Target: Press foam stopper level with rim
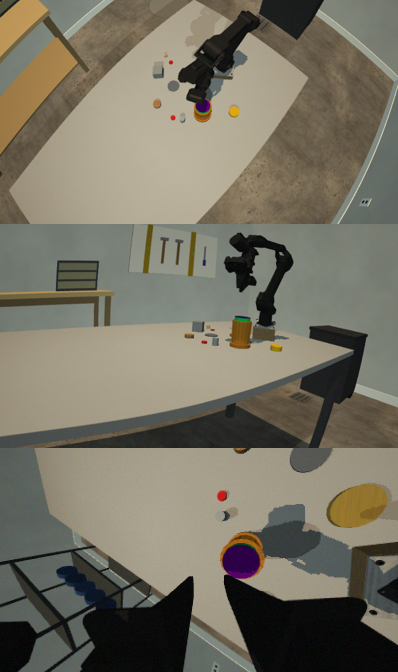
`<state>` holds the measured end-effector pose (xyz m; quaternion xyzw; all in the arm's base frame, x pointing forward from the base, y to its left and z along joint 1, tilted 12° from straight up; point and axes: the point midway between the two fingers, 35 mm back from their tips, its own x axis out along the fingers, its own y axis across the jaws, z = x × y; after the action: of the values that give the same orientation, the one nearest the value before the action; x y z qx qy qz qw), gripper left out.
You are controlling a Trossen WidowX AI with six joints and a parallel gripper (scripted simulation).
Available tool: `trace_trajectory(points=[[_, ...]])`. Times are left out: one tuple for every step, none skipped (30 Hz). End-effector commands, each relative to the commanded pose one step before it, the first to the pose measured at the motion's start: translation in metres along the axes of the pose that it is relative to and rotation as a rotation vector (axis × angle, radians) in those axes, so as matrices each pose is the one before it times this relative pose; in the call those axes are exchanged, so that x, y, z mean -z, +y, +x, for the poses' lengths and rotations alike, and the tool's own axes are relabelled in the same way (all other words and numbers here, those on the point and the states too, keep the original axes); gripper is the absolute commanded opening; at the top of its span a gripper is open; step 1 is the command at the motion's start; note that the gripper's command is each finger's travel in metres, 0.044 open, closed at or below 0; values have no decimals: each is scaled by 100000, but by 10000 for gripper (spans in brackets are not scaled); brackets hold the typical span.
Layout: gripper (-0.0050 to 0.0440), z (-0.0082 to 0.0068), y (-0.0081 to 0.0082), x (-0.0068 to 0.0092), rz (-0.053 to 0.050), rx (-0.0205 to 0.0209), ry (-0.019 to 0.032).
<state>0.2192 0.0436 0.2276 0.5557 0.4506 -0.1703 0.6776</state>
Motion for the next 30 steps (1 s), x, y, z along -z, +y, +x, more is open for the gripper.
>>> trace_trajectory(points=[[64,465,87,181,-23280,5991,1575],[40,247,-93,86,-5892,1702,742],[40,0,0,0,0,0,0],[40,0,0,0,0,0,0],[16,247,-86,93,-10115,1660,867],[0,429,-131,179,-7781,2789,1736],[0,311,-79,137,-5988,1970,1375],[0,238,-51,108,-6035,1461,1127],[0,242,-43,113,-6062,1441,1229],[0,240,-34,115,-6005,1379,1297],[0,236,-25,115,-6016,1298,1345],[0,234,-16,115,-6033,1232,1406],[0,232,-7,114,-6010,1163,1463],[0,228,2,113,-5980,1085,1506],[0,225,11,110,-6033,1004,1544],[0,225,19,109,-6031,937,1601],[0,216,26,103,-6044,835,1596],[0,210,33,97,-6120,744,1605],[0,185,36,83,-6086,590,1456],[0,0,0,0,0,0,0],[0,0,0,0,0,0,0],[0,183,41,79,-8053,500,1478],[0,197,52,81,-5614,454,1639],[0,116,34,45,-3324,235,977],[0,38,12,14,-1088,71,321],[0,0,0,0,0,0,0],[0,0,0,0,0,0,0],[0,0,0,0,0,0,0],[0,0,0,0,0,0,0],[0,0,0,0,0,0,0]])
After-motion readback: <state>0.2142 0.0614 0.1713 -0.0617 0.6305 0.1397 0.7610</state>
